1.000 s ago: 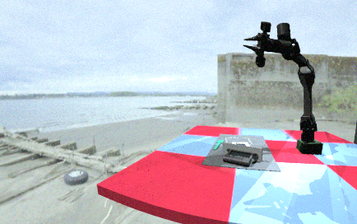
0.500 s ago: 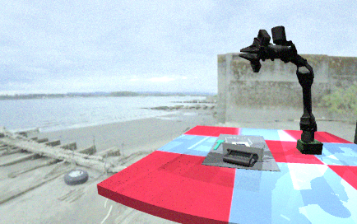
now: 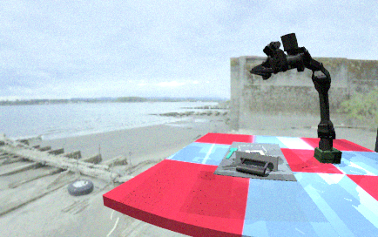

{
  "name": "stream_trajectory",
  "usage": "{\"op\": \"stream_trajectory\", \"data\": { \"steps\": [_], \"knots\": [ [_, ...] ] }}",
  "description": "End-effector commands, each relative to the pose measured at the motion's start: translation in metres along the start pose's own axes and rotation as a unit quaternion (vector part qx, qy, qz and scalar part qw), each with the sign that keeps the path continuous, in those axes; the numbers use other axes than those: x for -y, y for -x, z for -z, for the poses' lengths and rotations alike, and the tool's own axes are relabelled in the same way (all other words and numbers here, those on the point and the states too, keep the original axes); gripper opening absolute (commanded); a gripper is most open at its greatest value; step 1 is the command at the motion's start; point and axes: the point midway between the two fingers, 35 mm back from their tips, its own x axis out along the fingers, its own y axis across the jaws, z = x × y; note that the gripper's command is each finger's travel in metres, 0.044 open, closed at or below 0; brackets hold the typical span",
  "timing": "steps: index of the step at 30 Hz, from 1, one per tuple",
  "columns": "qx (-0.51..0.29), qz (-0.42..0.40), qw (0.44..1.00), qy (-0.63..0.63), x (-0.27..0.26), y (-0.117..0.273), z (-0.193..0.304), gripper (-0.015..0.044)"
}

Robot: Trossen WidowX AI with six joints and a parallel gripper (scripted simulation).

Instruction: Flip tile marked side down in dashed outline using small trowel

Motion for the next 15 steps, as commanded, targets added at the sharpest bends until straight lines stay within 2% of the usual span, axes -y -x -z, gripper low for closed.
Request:
{"op": "stream_trajectory", "data": {
  "steps": [1, 15],
  "knots": [
    [-0.028, -0.003, 0.998, 0.059, -0.002, -0.011, 0.018, 0.0100],
    [-0.115, -0.036, 0.954, 0.275, -0.004, -0.033, 0.069, 0.0100]
  ]
}}
